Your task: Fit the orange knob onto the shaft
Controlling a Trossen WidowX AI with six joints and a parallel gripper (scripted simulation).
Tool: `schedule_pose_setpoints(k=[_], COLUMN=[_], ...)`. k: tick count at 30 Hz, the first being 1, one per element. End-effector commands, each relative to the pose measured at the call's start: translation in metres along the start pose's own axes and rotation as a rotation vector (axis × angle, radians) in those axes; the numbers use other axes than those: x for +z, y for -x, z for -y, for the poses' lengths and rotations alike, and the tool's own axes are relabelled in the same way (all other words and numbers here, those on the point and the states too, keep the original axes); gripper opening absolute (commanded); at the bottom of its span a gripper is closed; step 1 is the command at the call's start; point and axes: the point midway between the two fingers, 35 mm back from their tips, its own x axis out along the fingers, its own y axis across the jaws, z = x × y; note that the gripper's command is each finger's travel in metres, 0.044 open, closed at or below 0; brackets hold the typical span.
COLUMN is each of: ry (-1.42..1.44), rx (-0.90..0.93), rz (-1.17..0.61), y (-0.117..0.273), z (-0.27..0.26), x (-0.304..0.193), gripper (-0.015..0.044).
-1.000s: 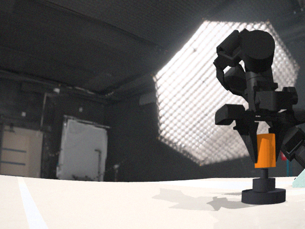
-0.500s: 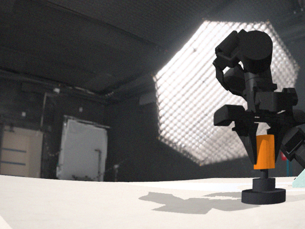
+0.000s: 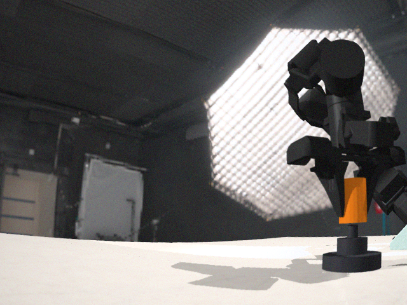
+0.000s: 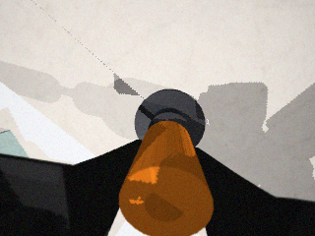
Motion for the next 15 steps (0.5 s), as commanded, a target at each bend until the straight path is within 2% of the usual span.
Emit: schedule_pose_setpoints(k=[1, 15], ry=[0.107, 0.107], rx=[-0.002, -0.002], rz=[0.004, 0.004], y=[0.0015, -0.0005], z=[-0.0027, -0.0001], x=[-0.0013, 0.001], gripper=[0.0, 0.0])
